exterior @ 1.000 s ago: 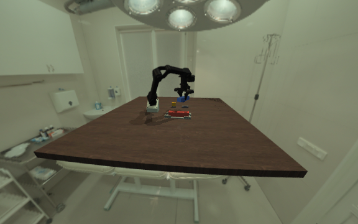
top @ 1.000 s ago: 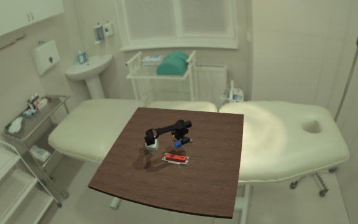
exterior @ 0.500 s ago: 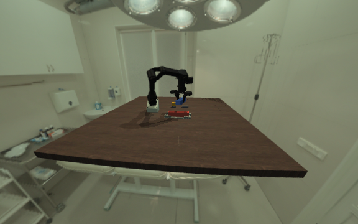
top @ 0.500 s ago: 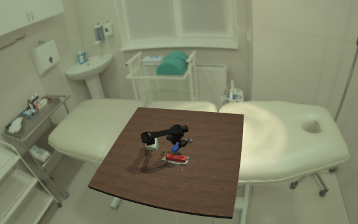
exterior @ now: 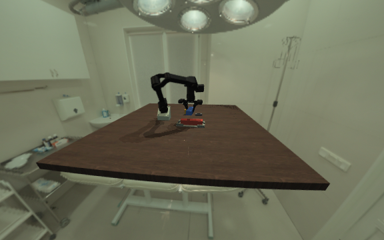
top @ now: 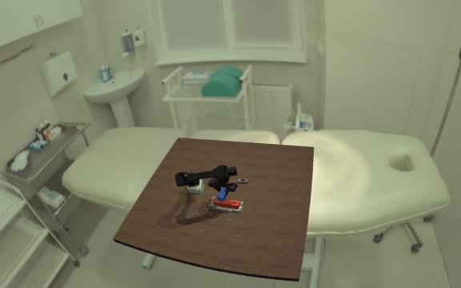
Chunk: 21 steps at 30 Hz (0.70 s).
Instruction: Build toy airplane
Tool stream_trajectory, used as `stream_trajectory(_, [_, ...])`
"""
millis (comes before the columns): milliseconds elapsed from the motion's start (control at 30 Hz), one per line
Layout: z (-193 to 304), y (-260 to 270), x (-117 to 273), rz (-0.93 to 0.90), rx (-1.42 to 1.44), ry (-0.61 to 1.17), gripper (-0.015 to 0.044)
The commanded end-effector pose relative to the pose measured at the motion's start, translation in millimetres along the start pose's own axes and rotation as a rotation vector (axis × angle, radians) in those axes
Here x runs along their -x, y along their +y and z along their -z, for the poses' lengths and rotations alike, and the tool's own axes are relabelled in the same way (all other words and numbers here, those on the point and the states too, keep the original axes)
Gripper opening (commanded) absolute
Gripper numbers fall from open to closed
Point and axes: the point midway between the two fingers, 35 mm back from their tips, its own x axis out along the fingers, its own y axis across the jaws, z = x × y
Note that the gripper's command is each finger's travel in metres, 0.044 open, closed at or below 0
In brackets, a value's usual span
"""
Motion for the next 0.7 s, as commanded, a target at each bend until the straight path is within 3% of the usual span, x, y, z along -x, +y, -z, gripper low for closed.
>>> stream_trajectory(0, [9.4, 5.0, -1.6, 0.009, 0.046, 0.004, 0.0000])
stream_trajectory(167, [17.3, 11.1, -5.0, 0.008, 0.103, 0.009, 0.0000])
stream_trajectory(433, [17.3, 11.1, -5.0, 0.008, 0.103, 0.009, 0.0195])
stream_trajectory(667, [17.3, 11.1, -5.0, 0.008, 0.103, 0.009, 0.0195])
